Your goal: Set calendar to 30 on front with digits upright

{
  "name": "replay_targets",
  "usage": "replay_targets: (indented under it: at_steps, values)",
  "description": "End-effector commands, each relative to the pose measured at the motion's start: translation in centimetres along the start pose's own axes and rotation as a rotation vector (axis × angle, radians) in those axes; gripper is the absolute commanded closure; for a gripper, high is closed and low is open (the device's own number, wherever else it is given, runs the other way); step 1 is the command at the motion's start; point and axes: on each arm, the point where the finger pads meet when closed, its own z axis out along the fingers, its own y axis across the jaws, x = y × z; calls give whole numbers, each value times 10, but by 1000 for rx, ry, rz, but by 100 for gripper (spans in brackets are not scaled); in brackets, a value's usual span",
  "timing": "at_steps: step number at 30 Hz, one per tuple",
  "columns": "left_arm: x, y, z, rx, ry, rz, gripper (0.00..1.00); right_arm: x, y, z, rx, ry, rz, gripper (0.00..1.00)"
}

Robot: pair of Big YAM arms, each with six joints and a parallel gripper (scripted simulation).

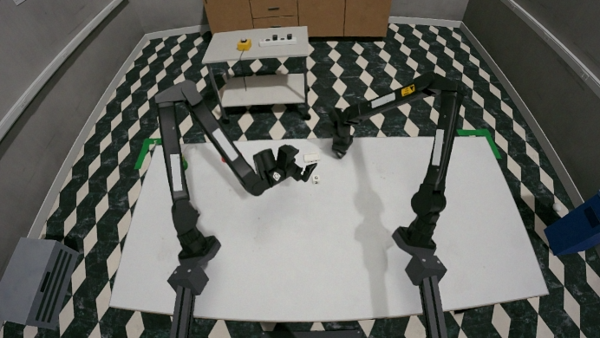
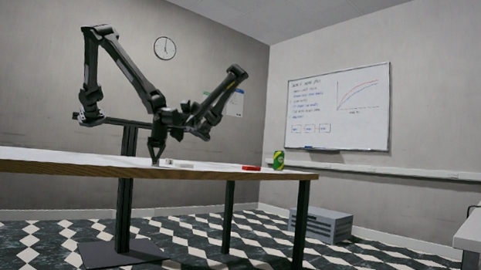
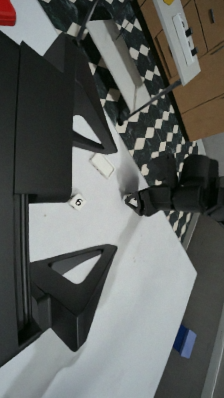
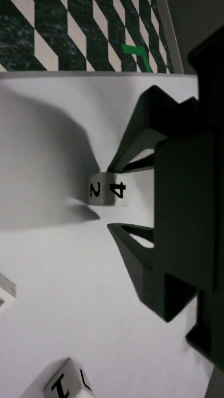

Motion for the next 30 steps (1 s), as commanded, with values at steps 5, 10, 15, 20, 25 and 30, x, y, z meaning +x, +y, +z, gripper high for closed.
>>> replay_targets:
  at_steps: [5,10,15,20,25,30]
  values:
    - [-4,2,0,-6,-13,1,0,-16,-16,-5,25,-38,6,47]
    - [-4,2,0,-6,-13,1,0,-16,-16,-5,26,-38,6,47]
    - [-4,2,0,-6,-13,1,0,-9,-9,-4,15,-23,6,55]
    - [-4,2,0,-6,-13,1,0,-11,-12,-7,23,-35,6,59]
    - [-4,2,0,-6,-13,1,0,-10,-15,-11,29,-41,11,66]
    - [-4,2,0,-6,-13,1,0,-8,-14,-12,30,-43,14,73]
